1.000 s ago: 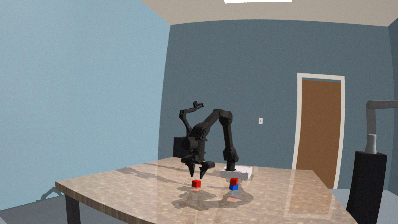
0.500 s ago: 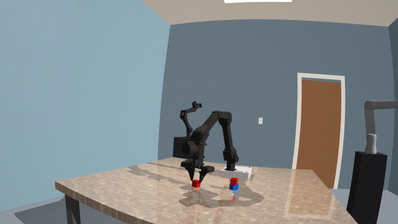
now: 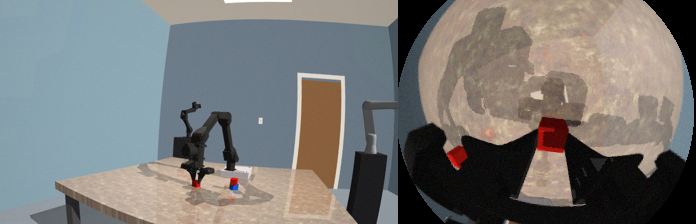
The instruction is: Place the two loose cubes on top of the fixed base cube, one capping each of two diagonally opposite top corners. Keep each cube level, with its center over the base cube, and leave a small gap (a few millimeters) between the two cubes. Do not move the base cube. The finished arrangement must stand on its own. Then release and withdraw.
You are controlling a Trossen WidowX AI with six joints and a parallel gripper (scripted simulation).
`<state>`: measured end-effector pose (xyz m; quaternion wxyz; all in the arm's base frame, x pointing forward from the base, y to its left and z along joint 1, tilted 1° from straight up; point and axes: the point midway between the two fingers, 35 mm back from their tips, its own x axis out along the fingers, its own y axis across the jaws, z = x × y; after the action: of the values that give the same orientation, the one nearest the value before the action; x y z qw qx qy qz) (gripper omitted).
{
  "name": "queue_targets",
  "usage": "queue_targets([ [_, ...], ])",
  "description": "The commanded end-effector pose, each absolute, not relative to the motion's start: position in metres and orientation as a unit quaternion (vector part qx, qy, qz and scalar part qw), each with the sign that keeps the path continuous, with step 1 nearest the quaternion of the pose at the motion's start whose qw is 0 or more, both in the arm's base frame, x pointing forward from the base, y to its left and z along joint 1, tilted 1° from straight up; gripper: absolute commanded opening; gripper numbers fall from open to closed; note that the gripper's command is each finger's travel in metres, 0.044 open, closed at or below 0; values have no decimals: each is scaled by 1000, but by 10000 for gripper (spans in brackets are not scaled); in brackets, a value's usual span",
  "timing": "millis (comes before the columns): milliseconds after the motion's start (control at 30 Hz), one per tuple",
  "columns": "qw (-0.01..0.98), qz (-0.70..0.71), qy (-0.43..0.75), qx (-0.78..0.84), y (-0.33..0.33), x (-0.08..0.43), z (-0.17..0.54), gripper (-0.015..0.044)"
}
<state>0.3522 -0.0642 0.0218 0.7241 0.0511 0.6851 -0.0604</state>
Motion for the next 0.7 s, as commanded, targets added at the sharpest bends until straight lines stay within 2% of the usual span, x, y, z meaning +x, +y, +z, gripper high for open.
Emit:
queue_targets([
  [0, 724, -58, 686, 50, -64, 353, 28, 105],
  [667, 724, -58, 686, 50, -64, 353, 90, 105],
])
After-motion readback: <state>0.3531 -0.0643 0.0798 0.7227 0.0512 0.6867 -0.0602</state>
